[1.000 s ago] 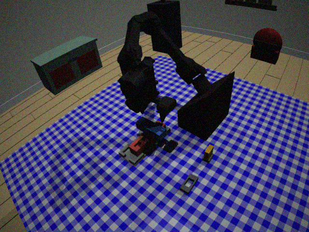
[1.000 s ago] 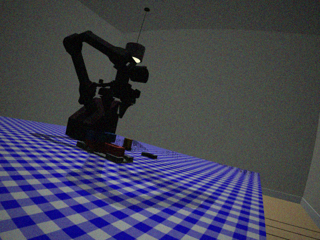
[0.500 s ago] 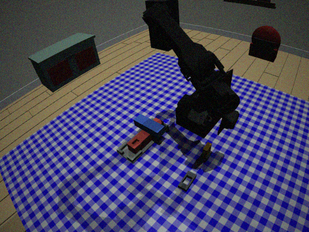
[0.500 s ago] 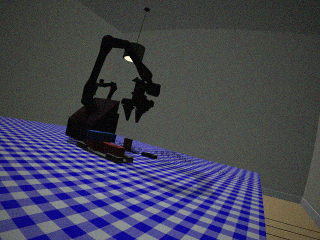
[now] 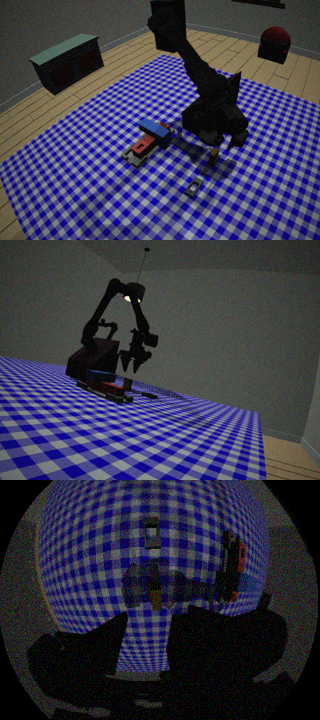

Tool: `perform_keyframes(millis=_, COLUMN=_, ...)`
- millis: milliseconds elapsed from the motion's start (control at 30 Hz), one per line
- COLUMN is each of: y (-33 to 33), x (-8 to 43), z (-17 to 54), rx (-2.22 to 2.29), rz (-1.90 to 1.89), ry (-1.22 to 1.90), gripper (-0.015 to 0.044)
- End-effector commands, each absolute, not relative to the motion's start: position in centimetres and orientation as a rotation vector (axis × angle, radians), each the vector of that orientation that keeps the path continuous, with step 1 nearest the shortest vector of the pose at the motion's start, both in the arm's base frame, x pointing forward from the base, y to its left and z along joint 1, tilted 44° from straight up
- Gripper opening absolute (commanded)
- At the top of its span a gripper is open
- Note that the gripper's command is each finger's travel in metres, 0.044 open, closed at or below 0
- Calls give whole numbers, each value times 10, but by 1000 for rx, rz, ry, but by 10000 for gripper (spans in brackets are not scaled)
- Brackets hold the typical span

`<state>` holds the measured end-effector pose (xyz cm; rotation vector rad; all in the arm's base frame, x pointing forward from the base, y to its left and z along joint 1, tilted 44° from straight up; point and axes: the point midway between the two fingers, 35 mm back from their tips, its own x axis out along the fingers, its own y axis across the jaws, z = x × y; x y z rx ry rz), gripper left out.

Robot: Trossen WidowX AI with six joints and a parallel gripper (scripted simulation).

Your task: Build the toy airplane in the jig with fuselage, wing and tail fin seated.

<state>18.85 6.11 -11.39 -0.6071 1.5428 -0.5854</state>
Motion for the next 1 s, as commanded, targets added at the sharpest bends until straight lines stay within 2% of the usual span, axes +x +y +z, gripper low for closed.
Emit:
perform_keyframes(millis=0, y=52, x=189, z=-123, rx=-609, rz=-582, ry=1536, gripper=440)
perform_keyframes(millis=967, y=23, x=188, z=-153, rx=-610, rz=-583, ry=1536, gripper=440)
